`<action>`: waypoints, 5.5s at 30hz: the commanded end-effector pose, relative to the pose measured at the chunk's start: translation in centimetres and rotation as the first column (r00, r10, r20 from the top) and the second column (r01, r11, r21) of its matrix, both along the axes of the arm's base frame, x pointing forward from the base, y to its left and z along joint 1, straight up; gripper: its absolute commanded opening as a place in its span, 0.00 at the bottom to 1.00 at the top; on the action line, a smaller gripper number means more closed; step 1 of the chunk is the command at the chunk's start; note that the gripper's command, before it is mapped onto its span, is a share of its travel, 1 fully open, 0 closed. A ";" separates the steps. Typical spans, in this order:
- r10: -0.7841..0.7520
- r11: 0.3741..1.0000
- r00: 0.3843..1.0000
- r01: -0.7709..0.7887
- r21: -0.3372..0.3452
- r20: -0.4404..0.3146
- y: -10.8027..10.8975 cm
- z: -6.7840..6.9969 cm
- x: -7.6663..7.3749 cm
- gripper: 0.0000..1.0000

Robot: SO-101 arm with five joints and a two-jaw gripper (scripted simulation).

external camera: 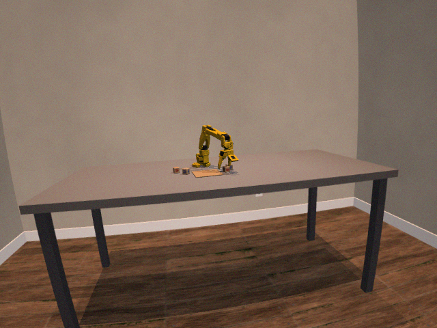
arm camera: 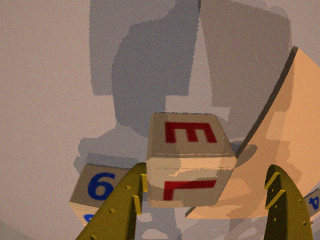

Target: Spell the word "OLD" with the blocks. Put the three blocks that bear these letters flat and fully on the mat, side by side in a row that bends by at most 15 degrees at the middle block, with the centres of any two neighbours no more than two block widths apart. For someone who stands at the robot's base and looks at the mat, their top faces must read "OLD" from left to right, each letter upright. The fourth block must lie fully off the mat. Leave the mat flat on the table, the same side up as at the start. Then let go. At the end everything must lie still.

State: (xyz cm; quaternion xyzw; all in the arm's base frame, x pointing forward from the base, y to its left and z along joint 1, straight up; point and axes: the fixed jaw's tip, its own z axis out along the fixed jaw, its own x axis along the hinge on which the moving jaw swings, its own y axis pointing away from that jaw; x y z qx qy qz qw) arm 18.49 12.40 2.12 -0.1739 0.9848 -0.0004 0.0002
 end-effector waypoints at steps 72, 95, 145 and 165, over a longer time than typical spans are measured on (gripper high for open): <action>-0.076 0.952 0.879 -0.077 0.297 0.470 -0.1 16.7 -0.4 0.35; -0.020 0.954 0.874 -0.129 0.270 0.486 -0.1 16.6 -0.5 0.35; 0.891 0.323 0.158 -0.878 -0.352 0.425 -0.3 15.0 -1.9 0.35; 0.867 -0.374 -0.491 -0.752 -0.543 0.083 -0.5 14.2 -2.3 0.35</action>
